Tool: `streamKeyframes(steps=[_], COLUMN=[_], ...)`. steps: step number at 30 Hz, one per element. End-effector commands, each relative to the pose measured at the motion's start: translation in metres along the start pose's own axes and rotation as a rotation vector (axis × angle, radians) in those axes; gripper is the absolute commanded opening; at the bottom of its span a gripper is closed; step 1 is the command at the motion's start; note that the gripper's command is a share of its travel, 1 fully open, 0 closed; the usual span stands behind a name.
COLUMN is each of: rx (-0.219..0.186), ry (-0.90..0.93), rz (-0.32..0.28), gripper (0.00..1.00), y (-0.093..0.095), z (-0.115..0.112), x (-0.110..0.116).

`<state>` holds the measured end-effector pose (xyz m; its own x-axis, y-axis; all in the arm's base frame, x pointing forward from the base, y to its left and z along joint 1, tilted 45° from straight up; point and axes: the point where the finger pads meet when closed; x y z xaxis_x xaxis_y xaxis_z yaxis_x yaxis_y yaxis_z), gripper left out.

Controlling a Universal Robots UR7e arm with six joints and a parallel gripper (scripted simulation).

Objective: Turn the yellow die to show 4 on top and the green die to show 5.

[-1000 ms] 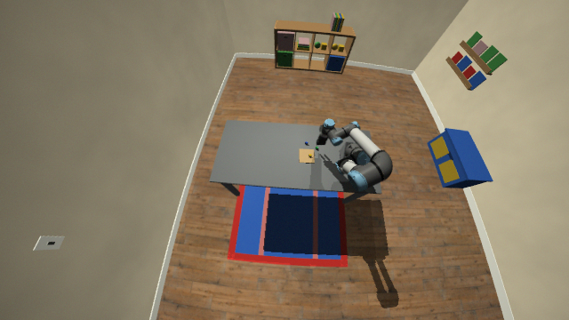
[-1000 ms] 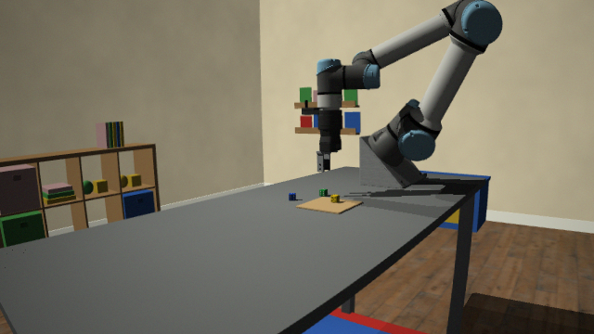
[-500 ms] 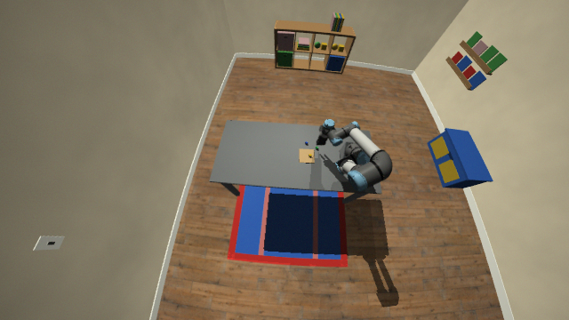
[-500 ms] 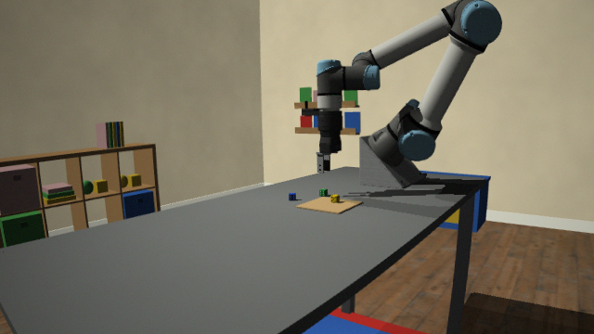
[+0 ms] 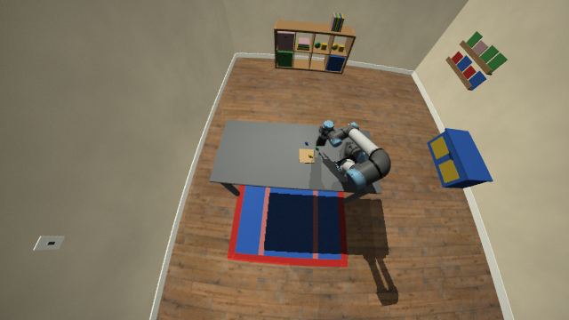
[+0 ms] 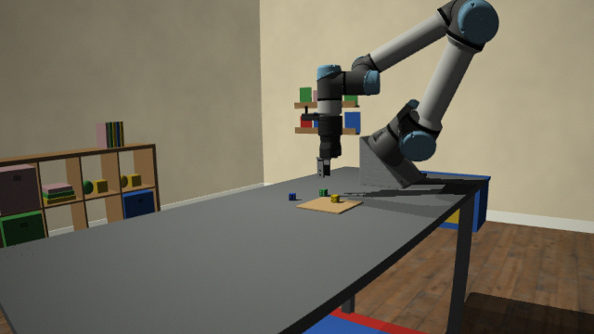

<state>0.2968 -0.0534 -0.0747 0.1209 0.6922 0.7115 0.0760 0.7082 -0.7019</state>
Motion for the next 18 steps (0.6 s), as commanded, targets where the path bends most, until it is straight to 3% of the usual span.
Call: streamKeyframes(steps=[1,18], rx=[-0.001,-0.001], ry=[0.0,0.0], rz=[0.001,0.001], gripper=[0.7,0.7], y=[0.007,0.028], z=[0.0,-0.001], x=[0.0,0.0])
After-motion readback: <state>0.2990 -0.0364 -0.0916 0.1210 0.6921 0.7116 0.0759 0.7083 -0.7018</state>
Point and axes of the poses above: the point where the finger pads meet when closed, its own y axis out along the fingers, its own z axis across the jaws, x = y × z, and after that the axes turned 8 degrees about y, right-handed
